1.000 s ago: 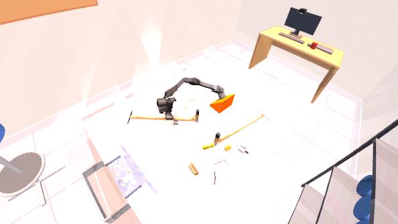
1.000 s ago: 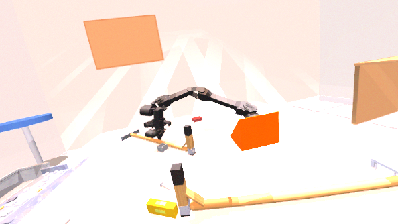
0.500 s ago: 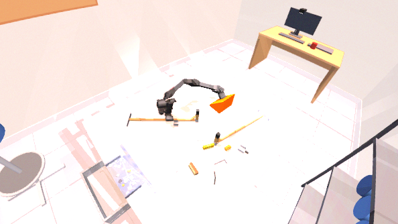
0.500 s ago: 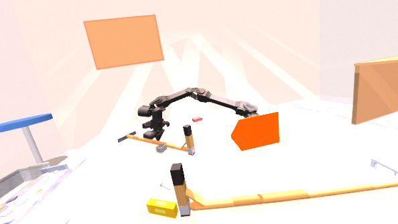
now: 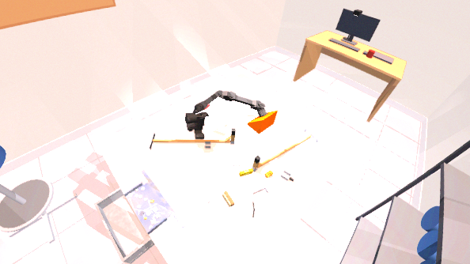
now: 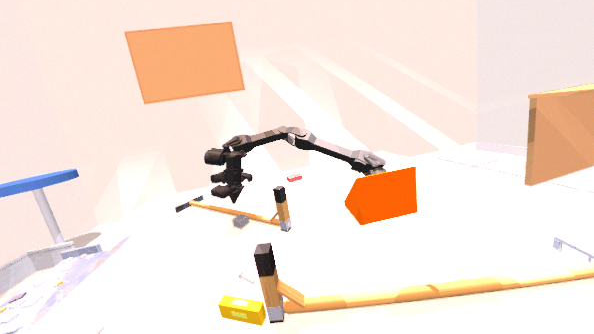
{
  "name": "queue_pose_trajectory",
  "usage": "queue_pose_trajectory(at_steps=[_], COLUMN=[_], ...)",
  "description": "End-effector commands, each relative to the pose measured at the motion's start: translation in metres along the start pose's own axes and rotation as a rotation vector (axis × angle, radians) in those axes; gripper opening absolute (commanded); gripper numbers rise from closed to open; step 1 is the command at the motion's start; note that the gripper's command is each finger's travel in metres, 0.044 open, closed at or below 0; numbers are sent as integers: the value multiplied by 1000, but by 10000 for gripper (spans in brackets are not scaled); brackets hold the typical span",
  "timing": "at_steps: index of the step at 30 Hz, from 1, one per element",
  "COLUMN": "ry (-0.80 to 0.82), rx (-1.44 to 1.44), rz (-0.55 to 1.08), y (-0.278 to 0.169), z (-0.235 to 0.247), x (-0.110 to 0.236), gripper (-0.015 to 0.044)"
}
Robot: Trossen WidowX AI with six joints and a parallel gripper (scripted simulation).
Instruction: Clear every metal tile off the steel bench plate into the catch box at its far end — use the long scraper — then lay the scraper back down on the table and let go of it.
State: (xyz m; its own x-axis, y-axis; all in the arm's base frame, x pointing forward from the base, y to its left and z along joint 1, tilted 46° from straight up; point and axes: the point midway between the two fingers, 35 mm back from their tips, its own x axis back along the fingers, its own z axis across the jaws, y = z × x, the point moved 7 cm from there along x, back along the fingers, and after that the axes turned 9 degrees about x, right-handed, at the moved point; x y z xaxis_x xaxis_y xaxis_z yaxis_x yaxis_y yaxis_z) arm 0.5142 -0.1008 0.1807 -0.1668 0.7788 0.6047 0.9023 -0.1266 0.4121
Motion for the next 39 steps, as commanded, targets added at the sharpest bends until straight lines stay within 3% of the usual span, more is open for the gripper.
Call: queue_pose_trajectory(at_steps=[1, 19, 39], ry=[-3, -4, 0], rx=[20, 116, 116], rz=[-35, -164, -162], y=[2, -3, -3], z=[-7, -37, -34], x=[24, 115, 87], gripper=[0, 0, 0])
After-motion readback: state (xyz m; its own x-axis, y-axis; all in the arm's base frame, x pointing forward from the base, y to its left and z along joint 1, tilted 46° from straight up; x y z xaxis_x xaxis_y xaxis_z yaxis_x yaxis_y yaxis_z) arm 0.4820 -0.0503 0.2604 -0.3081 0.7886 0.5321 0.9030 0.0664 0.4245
